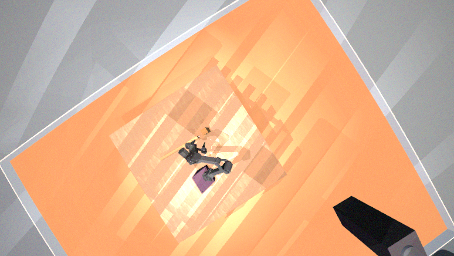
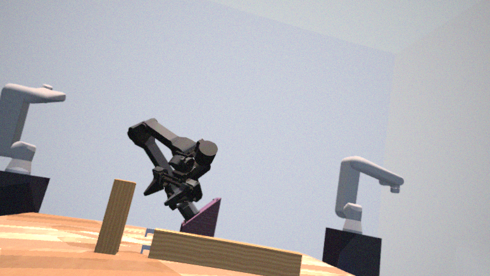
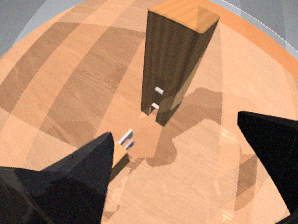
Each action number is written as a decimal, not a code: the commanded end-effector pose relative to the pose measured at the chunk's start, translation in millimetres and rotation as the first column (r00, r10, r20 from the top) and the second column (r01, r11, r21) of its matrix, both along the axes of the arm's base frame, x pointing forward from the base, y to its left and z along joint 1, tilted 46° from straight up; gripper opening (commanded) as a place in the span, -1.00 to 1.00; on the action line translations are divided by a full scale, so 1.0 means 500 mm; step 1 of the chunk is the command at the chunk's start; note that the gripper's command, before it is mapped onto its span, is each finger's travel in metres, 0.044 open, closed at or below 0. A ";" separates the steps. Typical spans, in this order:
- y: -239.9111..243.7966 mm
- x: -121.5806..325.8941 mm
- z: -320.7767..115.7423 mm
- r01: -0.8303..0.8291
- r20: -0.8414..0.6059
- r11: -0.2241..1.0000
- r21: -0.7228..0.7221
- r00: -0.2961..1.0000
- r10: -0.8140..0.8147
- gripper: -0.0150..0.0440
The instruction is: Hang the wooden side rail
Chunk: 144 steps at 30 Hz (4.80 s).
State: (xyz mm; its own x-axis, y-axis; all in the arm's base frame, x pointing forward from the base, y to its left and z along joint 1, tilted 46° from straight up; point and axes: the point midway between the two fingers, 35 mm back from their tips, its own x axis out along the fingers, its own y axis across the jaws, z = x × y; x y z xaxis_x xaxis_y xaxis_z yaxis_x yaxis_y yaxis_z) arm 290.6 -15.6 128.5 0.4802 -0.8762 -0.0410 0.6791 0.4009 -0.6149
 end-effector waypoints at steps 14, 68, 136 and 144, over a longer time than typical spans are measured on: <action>0.096 0.122 -0.094 -0.379 -0.990 0.924 0.044 0.105 0.090 1.00; 0.029 0.124 -0.239 -0.449 -0.756 0.794 0.410 -0.654 0.020 1.00; -0.021 0.138 -0.286 -0.451 -0.756 0.795 0.406 -0.654 0.016 -0.49; -0.022 0.130 -0.286 -0.446 -0.750 0.794 0.413 -0.661 0.019 -0.49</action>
